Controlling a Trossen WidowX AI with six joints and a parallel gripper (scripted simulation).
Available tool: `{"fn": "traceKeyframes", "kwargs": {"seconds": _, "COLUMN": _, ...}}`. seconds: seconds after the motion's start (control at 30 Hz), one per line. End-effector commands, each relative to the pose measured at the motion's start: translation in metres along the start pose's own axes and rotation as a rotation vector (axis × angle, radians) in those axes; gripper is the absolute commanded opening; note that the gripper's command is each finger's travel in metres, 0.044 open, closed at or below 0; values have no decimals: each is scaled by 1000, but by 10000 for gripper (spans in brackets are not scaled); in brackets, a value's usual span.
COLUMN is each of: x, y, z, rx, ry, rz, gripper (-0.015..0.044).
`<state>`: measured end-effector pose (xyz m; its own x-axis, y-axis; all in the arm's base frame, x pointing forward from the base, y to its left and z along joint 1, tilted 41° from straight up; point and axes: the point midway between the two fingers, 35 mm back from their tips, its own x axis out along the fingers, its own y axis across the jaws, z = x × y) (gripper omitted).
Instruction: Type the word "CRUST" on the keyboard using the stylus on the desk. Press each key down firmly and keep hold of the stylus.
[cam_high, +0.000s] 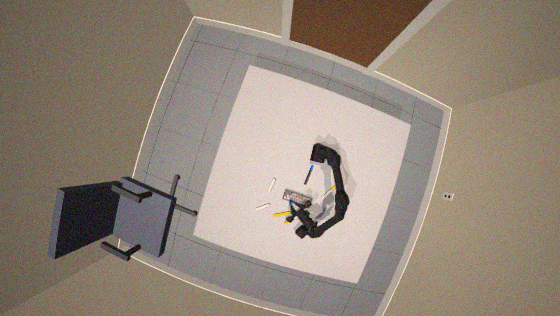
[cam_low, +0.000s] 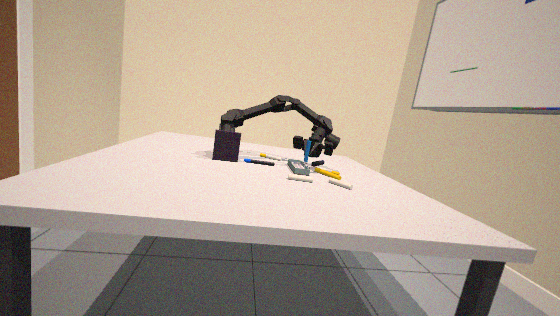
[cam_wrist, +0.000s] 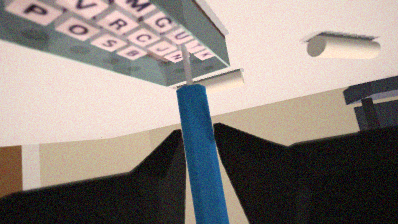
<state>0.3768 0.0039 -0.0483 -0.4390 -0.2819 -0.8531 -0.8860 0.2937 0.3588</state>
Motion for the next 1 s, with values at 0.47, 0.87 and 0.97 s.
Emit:
{"fn": "traceKeyframes", "kwargs": {"seconds": 0.47, "x": 4, "y": 0, "z": 5, "rx": 3, "ry": -3, "rz": 4, "gripper": 81}}
{"fn": "traceKeyframes", "kwargs": {"seconds": 0.87, "x": 6, "y": 0, "z": 10, "rx": 3, "ry": -3, "rz": 4, "gripper": 81}}
{"fn": "traceKeyframes", "kwargs": {"seconds": 0.97, "x": 7, "y": 0, "z": 11, "rx": 3, "ry": -3, "rz": 4, "gripper": 81}}
